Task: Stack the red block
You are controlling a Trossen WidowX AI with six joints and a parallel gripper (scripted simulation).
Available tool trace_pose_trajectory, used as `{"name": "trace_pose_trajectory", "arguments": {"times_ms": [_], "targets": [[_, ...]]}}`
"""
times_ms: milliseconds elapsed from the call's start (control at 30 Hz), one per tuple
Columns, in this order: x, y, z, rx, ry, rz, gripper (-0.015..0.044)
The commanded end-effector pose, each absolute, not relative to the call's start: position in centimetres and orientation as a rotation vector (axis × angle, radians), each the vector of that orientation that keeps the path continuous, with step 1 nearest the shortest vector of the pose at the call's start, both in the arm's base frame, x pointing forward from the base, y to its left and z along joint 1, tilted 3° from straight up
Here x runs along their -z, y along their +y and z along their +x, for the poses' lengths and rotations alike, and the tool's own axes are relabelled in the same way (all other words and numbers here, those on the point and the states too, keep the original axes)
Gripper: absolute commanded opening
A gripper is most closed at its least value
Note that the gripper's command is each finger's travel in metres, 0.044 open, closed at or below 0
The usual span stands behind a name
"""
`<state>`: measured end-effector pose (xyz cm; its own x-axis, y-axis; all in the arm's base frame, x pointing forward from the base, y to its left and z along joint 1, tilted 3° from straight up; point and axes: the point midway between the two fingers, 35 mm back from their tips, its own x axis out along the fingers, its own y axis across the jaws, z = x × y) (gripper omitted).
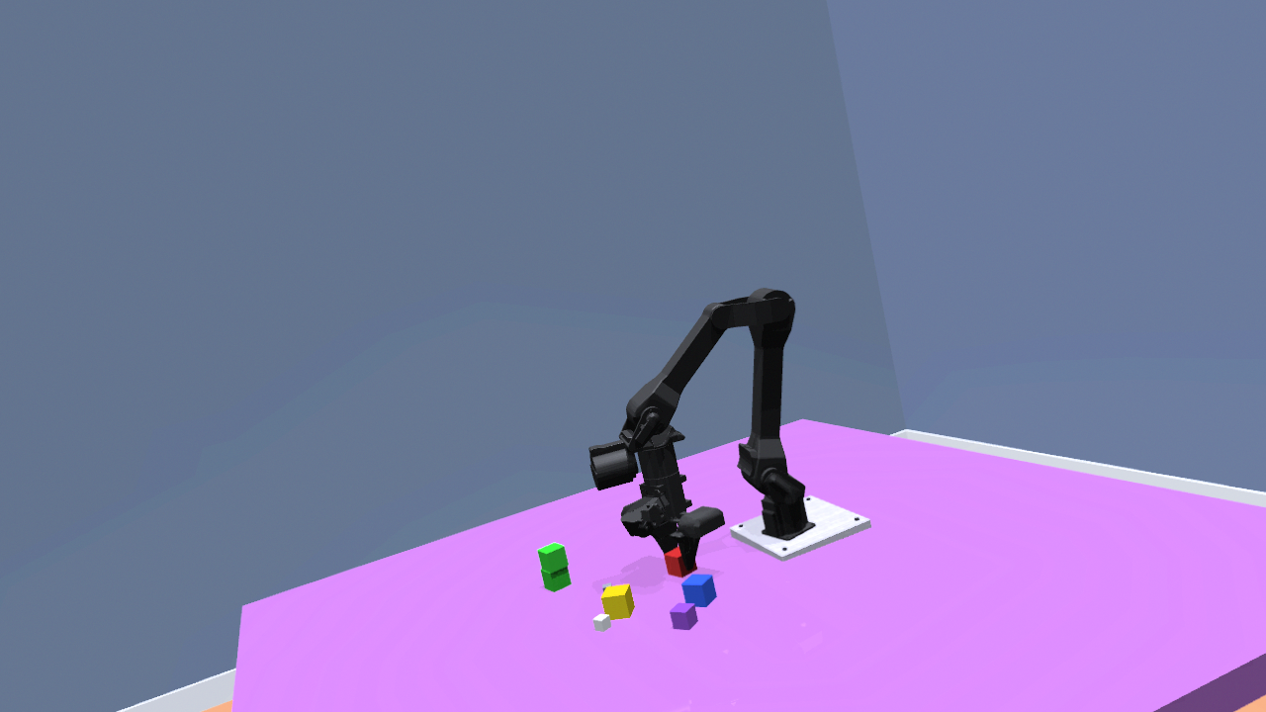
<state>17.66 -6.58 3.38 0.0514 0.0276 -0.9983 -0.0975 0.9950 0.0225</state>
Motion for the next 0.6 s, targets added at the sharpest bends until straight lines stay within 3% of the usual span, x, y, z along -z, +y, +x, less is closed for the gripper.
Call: {"name": "trace_pose_trajectory", "arguments": {"times_ms": [0, 133, 567], "targets": [[-3.4, -6.5, 17.7, -0.095, 1.514, -0.05, 0.0085], [-3.9, -6.6, 17.7, -0.095, 1.514, -0.05, 0.0], [-9.5, -6.8, 17.4, -0.095, 1.514, -0.051, 0.0]]}}
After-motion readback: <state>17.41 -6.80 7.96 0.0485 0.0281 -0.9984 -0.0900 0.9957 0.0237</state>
